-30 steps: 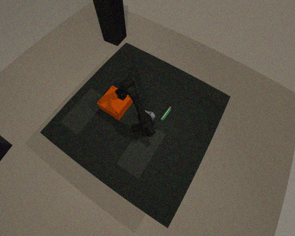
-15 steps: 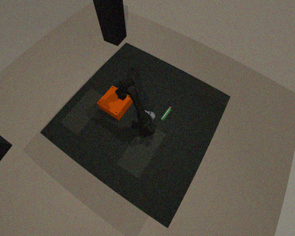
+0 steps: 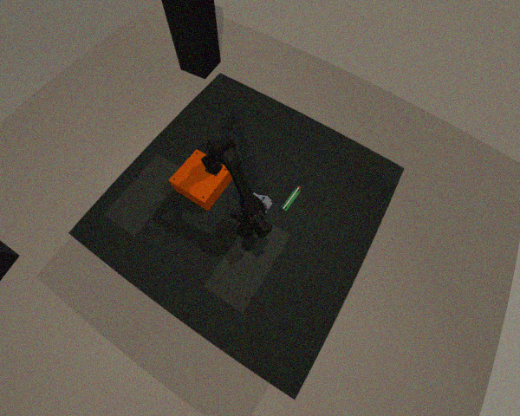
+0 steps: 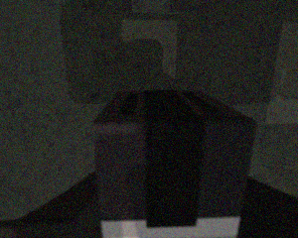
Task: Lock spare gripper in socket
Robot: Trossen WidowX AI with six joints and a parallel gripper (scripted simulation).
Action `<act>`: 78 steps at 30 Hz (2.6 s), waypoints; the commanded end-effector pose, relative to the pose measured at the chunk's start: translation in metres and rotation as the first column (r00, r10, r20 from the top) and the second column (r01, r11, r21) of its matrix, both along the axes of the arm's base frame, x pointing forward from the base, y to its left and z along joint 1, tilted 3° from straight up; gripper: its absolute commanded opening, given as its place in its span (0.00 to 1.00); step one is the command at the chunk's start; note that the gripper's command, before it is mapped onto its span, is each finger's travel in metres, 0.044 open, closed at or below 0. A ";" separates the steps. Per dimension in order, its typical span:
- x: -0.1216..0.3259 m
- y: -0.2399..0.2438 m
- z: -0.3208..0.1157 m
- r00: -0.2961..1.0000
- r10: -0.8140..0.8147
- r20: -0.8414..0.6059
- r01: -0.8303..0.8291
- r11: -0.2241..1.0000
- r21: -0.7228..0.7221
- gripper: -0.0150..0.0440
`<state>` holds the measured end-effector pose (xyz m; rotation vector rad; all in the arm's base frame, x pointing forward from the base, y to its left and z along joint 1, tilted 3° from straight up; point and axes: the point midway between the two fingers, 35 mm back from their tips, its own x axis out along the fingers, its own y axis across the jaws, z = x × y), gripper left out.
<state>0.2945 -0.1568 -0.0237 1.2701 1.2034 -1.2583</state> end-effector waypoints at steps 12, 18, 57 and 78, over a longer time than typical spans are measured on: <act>-0.003 0.000 0.004 0.935 -0.355 0.005 0.355 0.935 -0.009 0.25; -0.005 0.001 0.004 0.871 -0.491 0.003 0.491 0.871 -0.011 0.25; -0.015 0.004 0.003 0.212 -0.977 -0.003 0.977 0.212 -0.023 0.25; -0.017 0.005 -0.042 0.104 -0.995 -0.003 0.994 0.104 -0.026 0.25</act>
